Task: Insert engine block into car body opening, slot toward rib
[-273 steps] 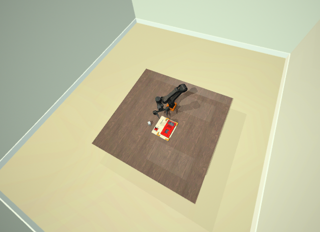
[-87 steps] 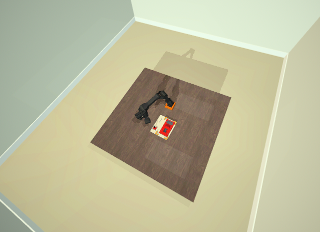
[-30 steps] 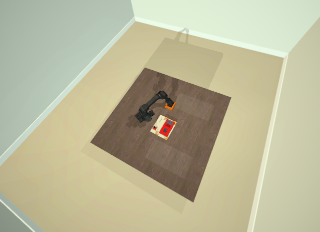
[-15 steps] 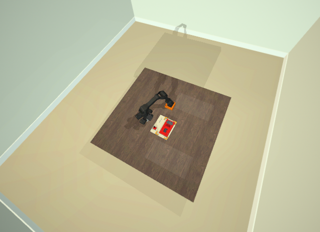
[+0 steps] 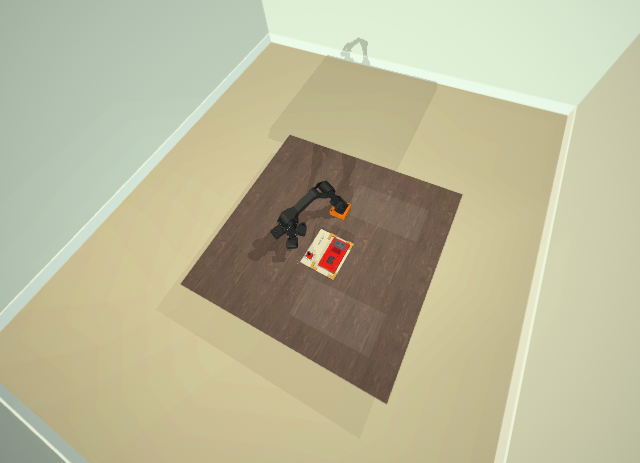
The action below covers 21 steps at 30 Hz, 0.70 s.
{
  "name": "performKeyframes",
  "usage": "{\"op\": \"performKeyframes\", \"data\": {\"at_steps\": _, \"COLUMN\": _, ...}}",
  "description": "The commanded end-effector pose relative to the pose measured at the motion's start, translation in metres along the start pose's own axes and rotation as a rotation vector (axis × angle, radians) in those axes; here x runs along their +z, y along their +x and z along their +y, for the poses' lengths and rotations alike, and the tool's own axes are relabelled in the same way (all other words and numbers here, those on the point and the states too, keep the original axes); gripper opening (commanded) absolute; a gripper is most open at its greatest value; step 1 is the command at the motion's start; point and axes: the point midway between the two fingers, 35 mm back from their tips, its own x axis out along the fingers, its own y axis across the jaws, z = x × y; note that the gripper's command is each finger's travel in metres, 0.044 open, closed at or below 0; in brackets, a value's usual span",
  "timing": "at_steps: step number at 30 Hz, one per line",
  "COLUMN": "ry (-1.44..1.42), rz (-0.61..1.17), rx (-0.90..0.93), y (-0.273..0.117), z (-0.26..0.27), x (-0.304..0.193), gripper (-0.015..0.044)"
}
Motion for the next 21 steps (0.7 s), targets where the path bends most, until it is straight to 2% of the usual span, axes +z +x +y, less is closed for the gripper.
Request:
{"op": "performKeyframes", "data": {"at_steps": 1, "ry": -0.118, "rz": 0.001, "rx": 0.002, "y": 0.001, "z": 0.000, "x": 0.000, "gripper": 0.0000}}
{"op": "performKeyframes", "data": {"at_steps": 11, "ry": -0.303, "rz": 0.000, "rx": 0.002, "y": 0.014, "z": 0.000, "x": 0.000, "gripper": 0.0000}}
{"op": "performKeyframes", "data": {"at_steps": 21, "ry": -0.309, "rz": 0.000, "rx": 0.002, "y": 0.034, "z": 0.000, "x": 0.000, "gripper": 0.0000}}
